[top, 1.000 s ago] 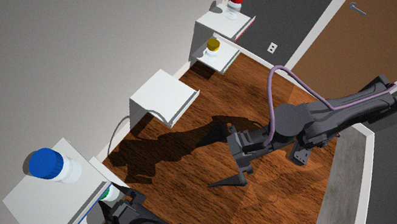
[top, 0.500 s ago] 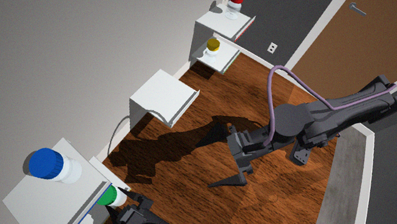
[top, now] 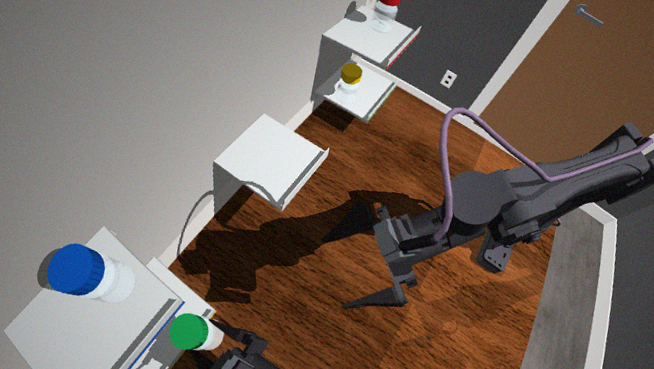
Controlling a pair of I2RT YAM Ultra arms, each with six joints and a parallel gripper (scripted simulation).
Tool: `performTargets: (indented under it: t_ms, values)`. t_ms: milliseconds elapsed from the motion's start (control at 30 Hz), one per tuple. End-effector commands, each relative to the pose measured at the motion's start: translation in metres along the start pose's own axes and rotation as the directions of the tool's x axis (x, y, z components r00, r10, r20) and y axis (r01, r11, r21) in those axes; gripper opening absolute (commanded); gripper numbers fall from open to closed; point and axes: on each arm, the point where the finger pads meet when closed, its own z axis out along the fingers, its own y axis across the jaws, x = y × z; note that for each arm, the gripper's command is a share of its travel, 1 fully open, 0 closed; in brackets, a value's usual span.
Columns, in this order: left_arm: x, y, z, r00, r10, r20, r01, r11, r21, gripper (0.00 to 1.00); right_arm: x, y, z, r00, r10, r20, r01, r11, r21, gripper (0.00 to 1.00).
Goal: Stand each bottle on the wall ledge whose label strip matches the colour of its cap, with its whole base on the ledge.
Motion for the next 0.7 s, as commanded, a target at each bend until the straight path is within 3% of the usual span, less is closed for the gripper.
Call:
performTargets:
  t_ms: [0, 667]
  values:
    - [-0.026, 0.004, -0.015, 0.997, 0.013, 0.082, -0.013, 1.000, -0.002, 0.50, -0.012, -0.004, -0.005, 1.000, 0.003, 0.019, -0.003, 1.000, 0.015, 1.00]
    - [-0.028, 0.002, -0.049, 0.993, 0.019, 0.118, -0.020, 1.000, 0.003, 0.50, -0.012, -0.004, -0.005, 1.000, 0.003, 0.019, -0.003, 1.000, 0.015, 1.00]
